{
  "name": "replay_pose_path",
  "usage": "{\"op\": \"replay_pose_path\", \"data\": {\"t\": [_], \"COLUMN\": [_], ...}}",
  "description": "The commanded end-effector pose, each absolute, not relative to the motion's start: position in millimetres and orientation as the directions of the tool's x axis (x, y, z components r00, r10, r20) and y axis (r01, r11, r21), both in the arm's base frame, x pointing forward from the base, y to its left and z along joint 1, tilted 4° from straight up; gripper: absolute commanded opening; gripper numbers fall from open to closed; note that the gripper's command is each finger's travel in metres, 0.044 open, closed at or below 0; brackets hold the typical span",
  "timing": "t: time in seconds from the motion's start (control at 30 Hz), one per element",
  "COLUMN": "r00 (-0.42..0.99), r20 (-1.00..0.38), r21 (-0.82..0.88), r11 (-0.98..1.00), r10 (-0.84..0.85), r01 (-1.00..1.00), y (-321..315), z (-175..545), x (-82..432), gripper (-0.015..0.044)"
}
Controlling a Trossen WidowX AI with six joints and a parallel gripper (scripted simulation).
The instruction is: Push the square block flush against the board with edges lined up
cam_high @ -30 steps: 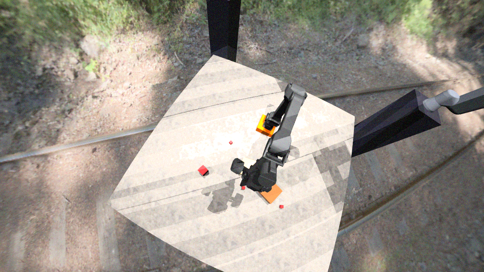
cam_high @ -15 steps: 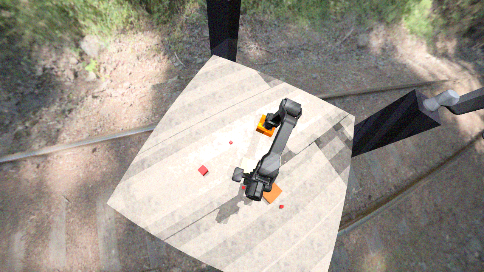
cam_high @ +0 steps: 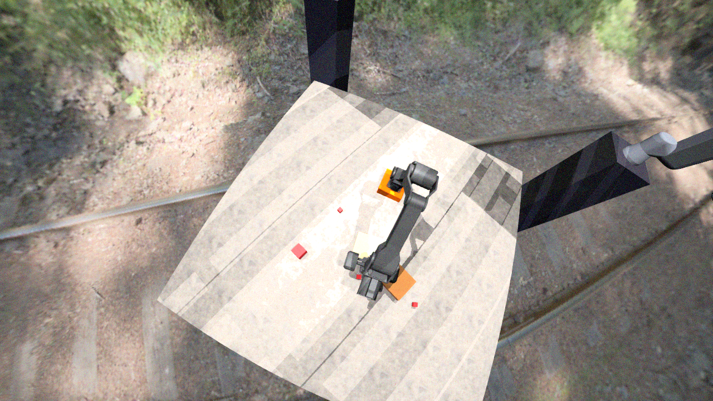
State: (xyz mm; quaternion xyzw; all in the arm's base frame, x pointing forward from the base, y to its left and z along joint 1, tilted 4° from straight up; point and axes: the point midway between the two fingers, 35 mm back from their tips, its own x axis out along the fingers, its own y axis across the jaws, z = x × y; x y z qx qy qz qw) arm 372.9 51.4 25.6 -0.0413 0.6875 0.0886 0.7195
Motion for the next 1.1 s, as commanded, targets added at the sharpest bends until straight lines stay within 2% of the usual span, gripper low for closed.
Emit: {"op": "replay_pose_path", "data": {"t": [0.0,1.07], "r00": [0.032,0.030], "r20": [-0.997,-0.997], "r21": [0.067,0.067], "r11": [0.981,0.981], "r10": [0.074,0.074], "r01": [-0.180,-0.180], "y": [52.5,47.5], "z": [12.2,11.5], "x": [371.2,345.1], "gripper": [0.0000,0.0000]}}
